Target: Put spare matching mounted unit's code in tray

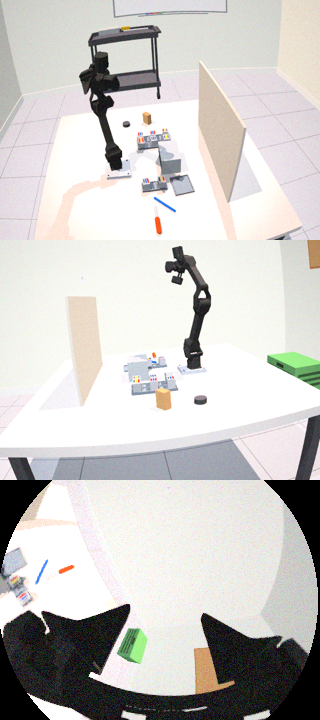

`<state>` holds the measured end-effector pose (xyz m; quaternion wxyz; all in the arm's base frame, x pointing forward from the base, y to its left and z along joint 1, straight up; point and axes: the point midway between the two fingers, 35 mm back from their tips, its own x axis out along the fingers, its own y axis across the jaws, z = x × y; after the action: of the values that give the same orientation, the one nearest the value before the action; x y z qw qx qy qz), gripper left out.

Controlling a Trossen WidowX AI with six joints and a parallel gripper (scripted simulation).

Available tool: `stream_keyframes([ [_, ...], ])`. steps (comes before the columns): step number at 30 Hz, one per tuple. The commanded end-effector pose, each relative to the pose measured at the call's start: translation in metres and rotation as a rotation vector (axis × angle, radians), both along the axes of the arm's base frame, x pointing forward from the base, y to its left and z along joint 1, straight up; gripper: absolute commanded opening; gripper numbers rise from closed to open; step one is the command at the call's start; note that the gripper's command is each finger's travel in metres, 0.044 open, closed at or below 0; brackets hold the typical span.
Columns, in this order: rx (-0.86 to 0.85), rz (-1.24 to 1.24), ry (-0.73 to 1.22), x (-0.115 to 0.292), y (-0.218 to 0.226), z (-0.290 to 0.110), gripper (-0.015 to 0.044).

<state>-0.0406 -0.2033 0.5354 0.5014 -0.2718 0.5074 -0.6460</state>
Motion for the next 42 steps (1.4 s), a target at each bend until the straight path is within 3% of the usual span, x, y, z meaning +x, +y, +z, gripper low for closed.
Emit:
stream_keyframes([
  [1, 0.113, 0.154, -0.081, 0.045, -0.040, -0.029, 0.0440],
  [10, 0.379, 0.412, -0.218, 0.151, -0.073, -0.098, 0.0440],
  [18, 0.610, 0.574, -0.315, 0.251, -0.058, -0.152, 0.0440],
  [24, 0.870, 0.624, -0.352, 0.321, -0.018, -0.206, 0.0440],
  [31, 1.194, 0.583, -0.320, 0.385, 0.062, -0.273, 0.0440],
  [36, 1.365, 0.500, -0.254, 0.407, 0.121, -0.311, 0.0440],
  [42, 1.372, 0.494, -0.248, 0.408, 0.123, -0.315, 0.0440],
])
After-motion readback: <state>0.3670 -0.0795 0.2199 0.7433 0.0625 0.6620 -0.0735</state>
